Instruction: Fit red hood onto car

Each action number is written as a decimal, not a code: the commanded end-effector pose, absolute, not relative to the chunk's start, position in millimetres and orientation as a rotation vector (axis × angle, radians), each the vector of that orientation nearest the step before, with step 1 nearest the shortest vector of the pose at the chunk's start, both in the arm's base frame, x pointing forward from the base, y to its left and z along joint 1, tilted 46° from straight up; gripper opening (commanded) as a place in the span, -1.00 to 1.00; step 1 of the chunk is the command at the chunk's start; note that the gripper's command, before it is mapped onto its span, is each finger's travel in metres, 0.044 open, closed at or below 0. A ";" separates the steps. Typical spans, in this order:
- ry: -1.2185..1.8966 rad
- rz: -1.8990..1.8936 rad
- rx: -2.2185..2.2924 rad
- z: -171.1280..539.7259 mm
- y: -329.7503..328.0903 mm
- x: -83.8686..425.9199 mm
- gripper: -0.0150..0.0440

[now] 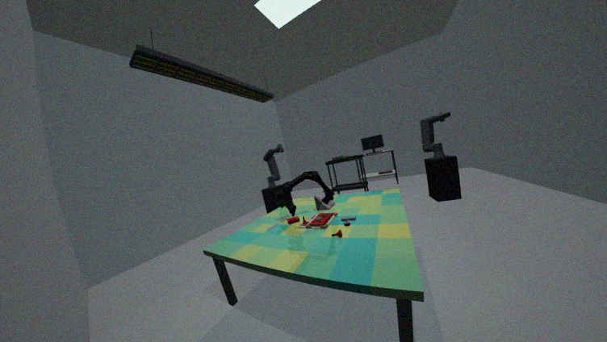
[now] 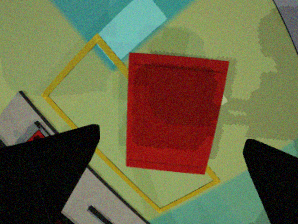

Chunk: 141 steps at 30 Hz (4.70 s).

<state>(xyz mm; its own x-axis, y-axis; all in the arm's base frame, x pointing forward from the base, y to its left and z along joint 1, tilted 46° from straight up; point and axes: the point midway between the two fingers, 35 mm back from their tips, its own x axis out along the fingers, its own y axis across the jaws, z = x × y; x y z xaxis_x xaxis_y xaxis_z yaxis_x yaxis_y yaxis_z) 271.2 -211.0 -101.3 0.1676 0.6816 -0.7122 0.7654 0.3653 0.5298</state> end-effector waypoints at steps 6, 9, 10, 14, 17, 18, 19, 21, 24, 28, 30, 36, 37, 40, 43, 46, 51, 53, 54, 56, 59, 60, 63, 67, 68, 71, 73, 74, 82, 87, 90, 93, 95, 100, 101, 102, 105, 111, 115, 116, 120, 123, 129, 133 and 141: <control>1.546 -0.097 1.360 -106.6 -205.0 271.8 1.00; 1.546 -0.097 1.360 -108.1 -203.6 272.1 1.00; 1.546 -0.097 1.360 -108.6 -203.2 272.3 1.00; 1.546 -0.097 1.360 -110.7 -201.4 272.8 1.00; 1.546 -0.097 1.360 -112.2 -200.1 273.2 1.00; 1.546 -0.097 1.360 -112.7 -199.6 273.3 1.00; 1.546 -0.097 1.360 -113.2 -199.2 273.4 1.00; 1.546 -0.097 1.360 -114.2 -198.3 273.6 1.00; 1.546 -0.096 1.360 -115.7 -196.9 273.9 1.00; 1.546 -0.096 1.361 -117.7 -195.1 274.3 1.00; 1.546 -0.096 1.361 -118.7 -194.1 274.5 1.00; 1.546 -0.096 1.361 -121.6 -191.3 275.1 1.00; 1.546 -0.096 1.361 -122.0 -191.0 275.1 1.00; 1.546 -0.096 1.361 -122.5 -190.6 275.2 1.00; 1.546 -0.096 1.361 -123.1 -189.9 275.4 1.00; 1.546 -0.096 1.361 -124.2 -188.9 275.7 1.00; 1.546 -0.096 1.361 -125.9 -187.2 276.1 1.00; 1.546 -0.095 1.361 -126.6 -186.5 276.3 1.00; 1.546 -0.095 1.361 -127.0 -186.2 276.4 1.00; 1.546 -0.095 1.361 -127.7 -185.5 276.6 1.00; 1.546 -0.095 1.361 -128.7 -184.4 276.9 1.00; 1.546 -0.095 1.361 -129.1 -184.1 276.9 1.00; 1.546 -0.095 1.361 -130.1 -183.1 277.2 1.00; 1.546 -0.095 1.361 -131.5 -181.7 277.5 1.00; 1.546 -0.095 1.361 -131.8 -181.3 277.6 1.00; 1.546 -0.095 1.361 -132.9 -180.3 277.8 1.00; 1.546 -0.095 1.361 -133.6 -179.6 278.0 1.00; 1.546 -0.095 1.361 -133.9 -179.2 278.1 1.00; 1.546 -0.094 1.351 -134.4 -179.5 278.6 0.82; 1.546 -0.094 1.351 -134.4 -179.5 278.6 0.58; 1.546 -0.094 1.351 -134.4 -179.5 278.6 0.51; 1.546 -0.094 1.351 -134.4 -179.5 278.6 0.44; 1.545 -0.094 1.353 -134.2 -179.8 278.4 0.26; 1.545 -0.095 1.354 -130.3 -183.6 277.4 -0.18; 1.545 -0.095 1.354 -129.1 -184.9 277.1 -0.27; 1.545 -0.095 1.354 -127.6 -186.3 276.7 -0.36; 1.545 -0.095 1.353 -123.8 -190.1 275.8 -0.49; 1.545 -0.096 1.353 -111.4 -202.3 272.7 -0.49; 1.546 -0.096 1.353 -103.4 -210.3 270.7 -0.49; 1.546 -0.097 1.353 -101.4 -212.3 270.2 -0.49; 1.546 -0.097 1.352 -92.0 -221.5 267.9 -0.49; 1.546 -0.098 1.352 -85.4 -228.1 266.3 -0.49; 1.546 -0.098 1.352 -74.1 -239.1 263.5 -0.49; 1.546 -0.098 1.352 -68.6 -244.5 262.1 -0.49; 1.539 -0.076 1.333 -59.2 -239.0 268.6 -0.49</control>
